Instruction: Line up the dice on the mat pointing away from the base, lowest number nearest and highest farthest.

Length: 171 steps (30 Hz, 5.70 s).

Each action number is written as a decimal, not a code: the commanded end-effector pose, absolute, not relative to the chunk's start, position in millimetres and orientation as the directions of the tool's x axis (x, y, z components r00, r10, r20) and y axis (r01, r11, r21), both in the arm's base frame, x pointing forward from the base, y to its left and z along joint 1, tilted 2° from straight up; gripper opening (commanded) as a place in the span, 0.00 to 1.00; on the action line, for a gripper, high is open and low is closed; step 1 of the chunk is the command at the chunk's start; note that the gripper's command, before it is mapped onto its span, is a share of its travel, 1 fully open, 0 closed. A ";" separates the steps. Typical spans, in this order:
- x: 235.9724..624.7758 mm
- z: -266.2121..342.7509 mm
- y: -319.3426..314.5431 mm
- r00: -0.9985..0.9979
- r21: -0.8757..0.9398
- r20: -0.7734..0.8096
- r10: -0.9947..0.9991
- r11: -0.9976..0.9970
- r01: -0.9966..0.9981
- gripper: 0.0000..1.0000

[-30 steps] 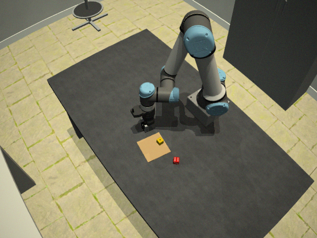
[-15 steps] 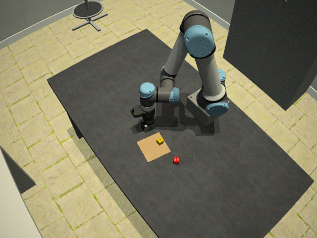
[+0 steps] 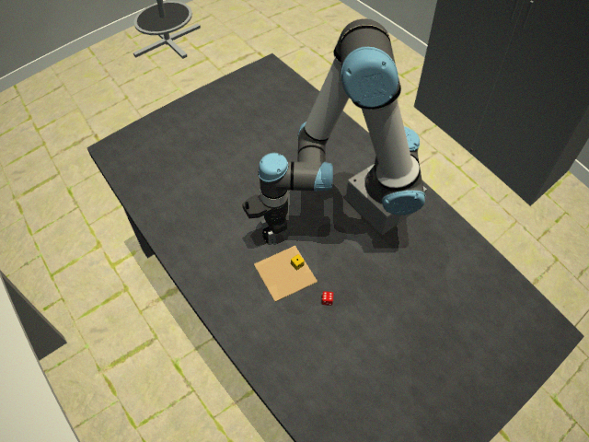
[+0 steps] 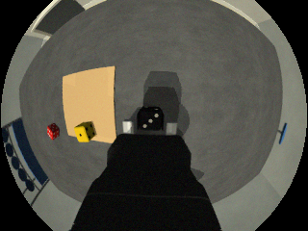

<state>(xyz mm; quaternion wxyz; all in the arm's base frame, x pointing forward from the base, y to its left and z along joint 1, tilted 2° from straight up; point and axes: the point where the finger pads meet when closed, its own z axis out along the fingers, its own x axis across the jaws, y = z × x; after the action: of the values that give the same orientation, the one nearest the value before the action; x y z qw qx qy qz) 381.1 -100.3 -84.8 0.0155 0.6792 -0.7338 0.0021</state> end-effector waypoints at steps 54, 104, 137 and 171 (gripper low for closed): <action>382.3 -40.7 -99.4 -0.077 0.017 0.026 -0.997 0.077 -0.997 0.57; 406.6 16.2 10.3 0.054 0.020 0.023 -0.998 -0.054 -0.998 0.57; 407.2 -8.1 32.7 0.081 0.021 0.023 -0.996 -0.080 -0.997 0.57; 406.0 -79.6 31.0 0.081 0.021 0.023 -0.996 -0.080 -0.997 0.57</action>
<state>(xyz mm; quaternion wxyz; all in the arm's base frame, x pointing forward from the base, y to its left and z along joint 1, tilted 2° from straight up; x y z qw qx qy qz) 405.4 31.1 -79.6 0.0159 0.7349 -0.6780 0.0007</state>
